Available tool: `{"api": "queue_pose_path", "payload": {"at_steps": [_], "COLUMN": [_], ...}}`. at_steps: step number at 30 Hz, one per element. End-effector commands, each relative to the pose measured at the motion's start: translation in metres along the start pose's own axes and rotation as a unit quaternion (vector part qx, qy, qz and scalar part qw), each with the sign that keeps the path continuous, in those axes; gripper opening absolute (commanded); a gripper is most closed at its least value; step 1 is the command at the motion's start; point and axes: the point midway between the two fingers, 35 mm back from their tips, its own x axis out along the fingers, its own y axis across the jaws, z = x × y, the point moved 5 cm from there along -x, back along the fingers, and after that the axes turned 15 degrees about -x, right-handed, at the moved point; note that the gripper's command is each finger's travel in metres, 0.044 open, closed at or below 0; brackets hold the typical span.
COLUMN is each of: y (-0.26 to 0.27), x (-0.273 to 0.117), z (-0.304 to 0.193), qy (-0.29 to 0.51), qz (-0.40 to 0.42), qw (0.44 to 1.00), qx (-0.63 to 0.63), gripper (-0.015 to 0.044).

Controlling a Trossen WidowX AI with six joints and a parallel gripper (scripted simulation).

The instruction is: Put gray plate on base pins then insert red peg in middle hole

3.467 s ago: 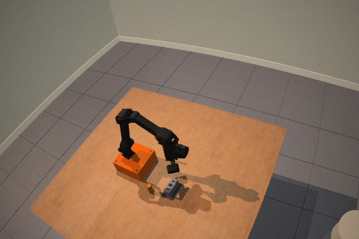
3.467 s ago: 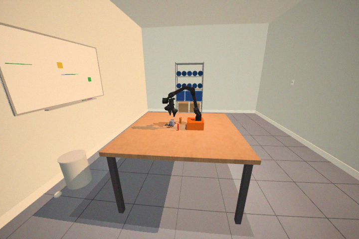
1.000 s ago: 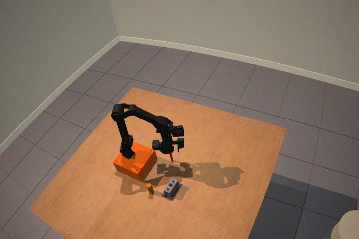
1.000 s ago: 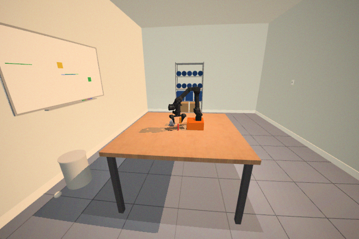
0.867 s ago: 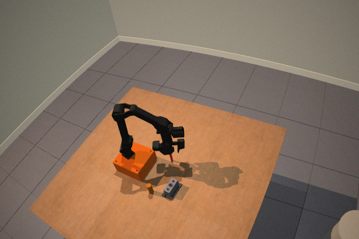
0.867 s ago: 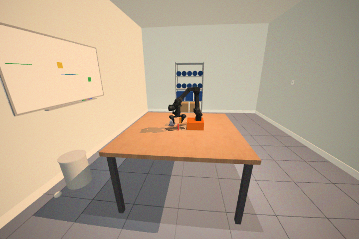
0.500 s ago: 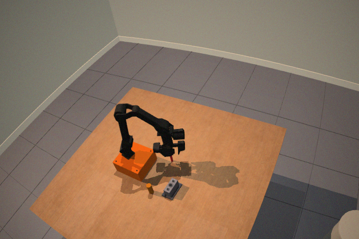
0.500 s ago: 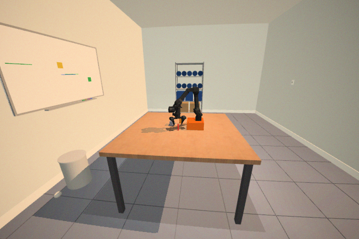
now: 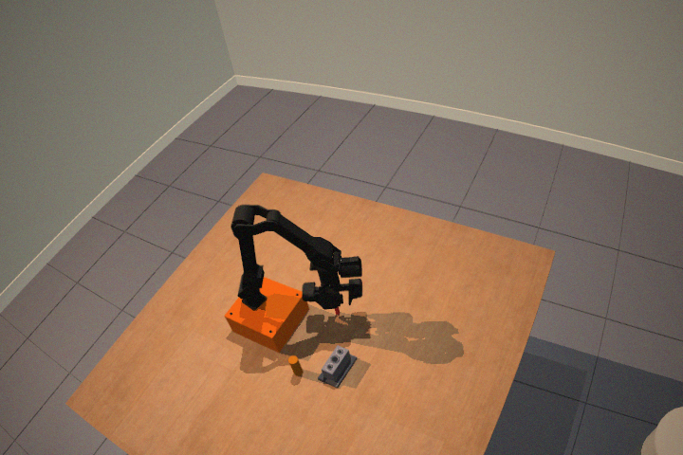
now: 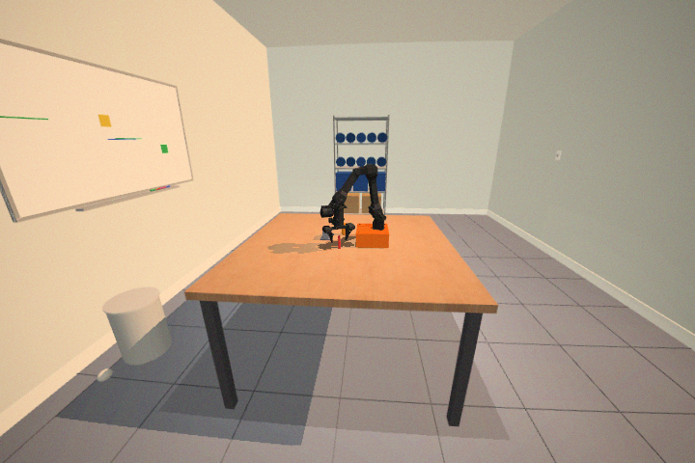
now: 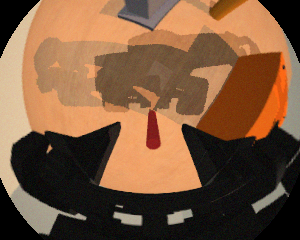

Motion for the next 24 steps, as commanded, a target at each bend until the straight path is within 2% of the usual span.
{"api": "queue_pose_path", "payload": {"at_steps": [1,12,15,24], "y": [-0.0009,-0.0009,-0.0009,-0.0008], "x": [0.0038,0.0038,0.0038,0.0033], "z": [0.0,0.0,0.0,0.0], "qy": [0.0,0.0,0.0,0.0], "qz": [-0.004,-0.004,-0.004,-0.004], "qw": [1.0,1.0,1.0,1.0], "qx": [0.001,0.001,0.001,0.001], "gripper": [0.0309,0.002,0.0,0.0]}}
